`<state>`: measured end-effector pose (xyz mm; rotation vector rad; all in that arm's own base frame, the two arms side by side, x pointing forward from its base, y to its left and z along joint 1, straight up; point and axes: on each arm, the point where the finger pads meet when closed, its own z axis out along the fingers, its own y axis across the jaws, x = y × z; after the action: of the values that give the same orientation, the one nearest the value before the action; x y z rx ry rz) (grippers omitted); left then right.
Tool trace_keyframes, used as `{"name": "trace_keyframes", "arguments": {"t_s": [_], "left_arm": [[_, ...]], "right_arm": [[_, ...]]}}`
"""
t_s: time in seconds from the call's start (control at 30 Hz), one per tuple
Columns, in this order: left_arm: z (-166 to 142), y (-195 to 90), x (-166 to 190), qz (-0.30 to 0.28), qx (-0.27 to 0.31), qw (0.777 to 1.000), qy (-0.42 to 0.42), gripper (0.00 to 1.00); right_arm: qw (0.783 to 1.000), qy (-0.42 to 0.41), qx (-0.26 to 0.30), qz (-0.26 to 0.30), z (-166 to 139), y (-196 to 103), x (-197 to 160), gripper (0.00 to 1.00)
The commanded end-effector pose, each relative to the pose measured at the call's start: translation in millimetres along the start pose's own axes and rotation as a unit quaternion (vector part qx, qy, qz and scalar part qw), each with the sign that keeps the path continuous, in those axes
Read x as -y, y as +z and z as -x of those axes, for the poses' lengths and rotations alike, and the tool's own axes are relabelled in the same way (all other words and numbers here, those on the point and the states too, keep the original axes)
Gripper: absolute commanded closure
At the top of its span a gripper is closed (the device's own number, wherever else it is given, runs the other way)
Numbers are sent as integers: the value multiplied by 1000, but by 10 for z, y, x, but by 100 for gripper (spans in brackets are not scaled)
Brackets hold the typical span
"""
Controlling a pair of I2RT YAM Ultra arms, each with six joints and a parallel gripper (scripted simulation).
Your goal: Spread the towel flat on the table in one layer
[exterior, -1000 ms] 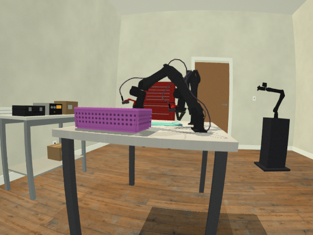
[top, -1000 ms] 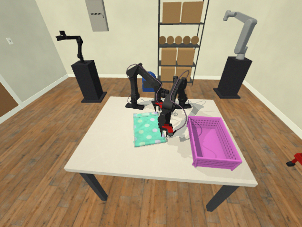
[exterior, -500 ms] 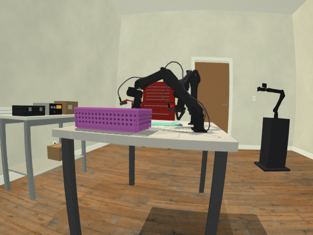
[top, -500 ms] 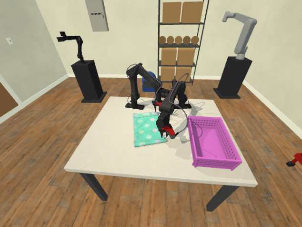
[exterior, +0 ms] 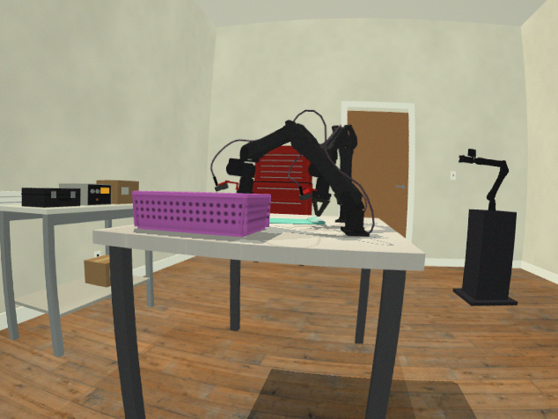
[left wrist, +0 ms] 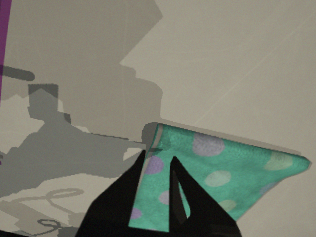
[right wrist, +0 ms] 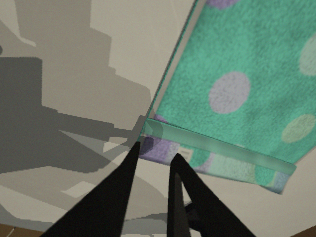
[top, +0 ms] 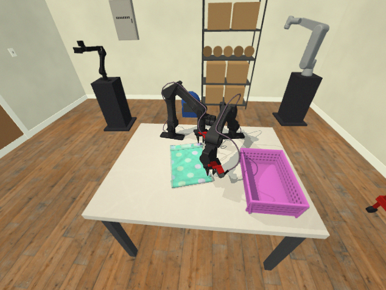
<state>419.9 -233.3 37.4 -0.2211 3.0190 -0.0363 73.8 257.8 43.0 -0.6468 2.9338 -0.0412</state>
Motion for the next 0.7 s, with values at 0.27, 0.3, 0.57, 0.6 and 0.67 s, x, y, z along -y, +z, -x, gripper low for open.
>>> {"name": "trace_keyframes", "arguments": {"t_s": [0.27, 0.3, 0.57, 0.6, 0.67], "left_arm": [[46, 352, 19, -2, 14, 1000, -1, 66], [111, 215, 62, -13, 28, 1000, -1, 66], [17, 334, 42, -5, 15, 1000, 0, 66], [34, 251, 56, -11, 23, 1000, -1, 66], [18, 304, 46, -7, 18, 1000, 0, 66]], "right_arm": [[1000, 0, 5, -6, -19, 371, -52, 66], [1000, 0, 5, -6, -19, 371, -52, 66], [1000, 1, 7, -2, -35, 385, -27, 66], [1000, 1, 9, 3, -35, 373, -27, 66], [1000, 1, 9, 3, -35, 373, -27, 66]]}}
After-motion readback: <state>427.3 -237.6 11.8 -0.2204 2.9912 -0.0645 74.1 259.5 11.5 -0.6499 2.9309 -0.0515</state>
